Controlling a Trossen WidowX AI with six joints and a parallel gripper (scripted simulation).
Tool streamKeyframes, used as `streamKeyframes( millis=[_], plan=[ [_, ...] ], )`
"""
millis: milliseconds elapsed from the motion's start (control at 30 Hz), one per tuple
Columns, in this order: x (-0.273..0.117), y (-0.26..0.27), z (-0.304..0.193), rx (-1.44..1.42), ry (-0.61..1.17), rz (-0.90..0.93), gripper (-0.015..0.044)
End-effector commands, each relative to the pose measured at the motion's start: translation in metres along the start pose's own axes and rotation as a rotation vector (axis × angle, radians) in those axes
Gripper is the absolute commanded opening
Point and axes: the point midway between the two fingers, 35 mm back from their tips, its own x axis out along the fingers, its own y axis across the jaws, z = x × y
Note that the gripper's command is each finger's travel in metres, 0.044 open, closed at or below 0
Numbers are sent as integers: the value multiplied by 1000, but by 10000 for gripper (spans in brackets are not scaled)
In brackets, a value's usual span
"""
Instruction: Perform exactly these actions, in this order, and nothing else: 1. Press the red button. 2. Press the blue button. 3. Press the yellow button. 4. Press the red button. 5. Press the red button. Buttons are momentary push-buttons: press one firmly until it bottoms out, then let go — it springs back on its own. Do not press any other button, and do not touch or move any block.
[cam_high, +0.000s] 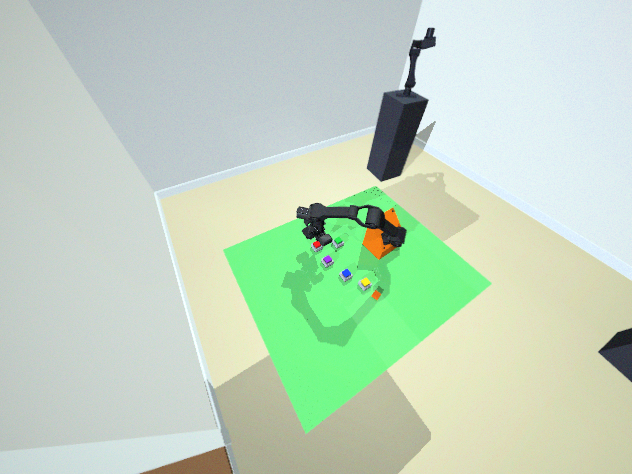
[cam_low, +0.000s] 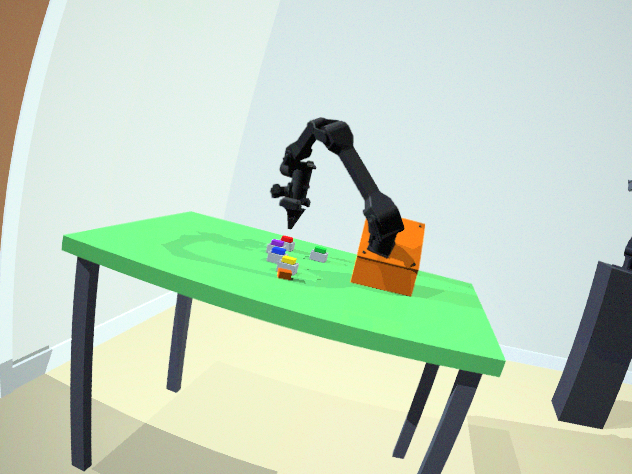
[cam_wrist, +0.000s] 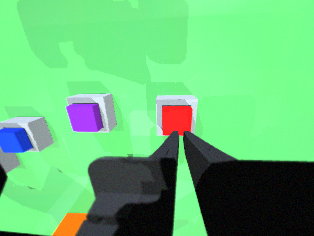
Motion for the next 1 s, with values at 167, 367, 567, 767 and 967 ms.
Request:
streamKeyframes(
  millis=[167,367,567,767,967],
  plan=[
    [7,1,1,2,-2,4,20],
    [17,1,1,2,-2,4,20],
    [27,1,1,2,-2,4,20],
    [35,1,1,2,-2,5,20],
    [36,1,1,2,-2,5,20]
  ],
)
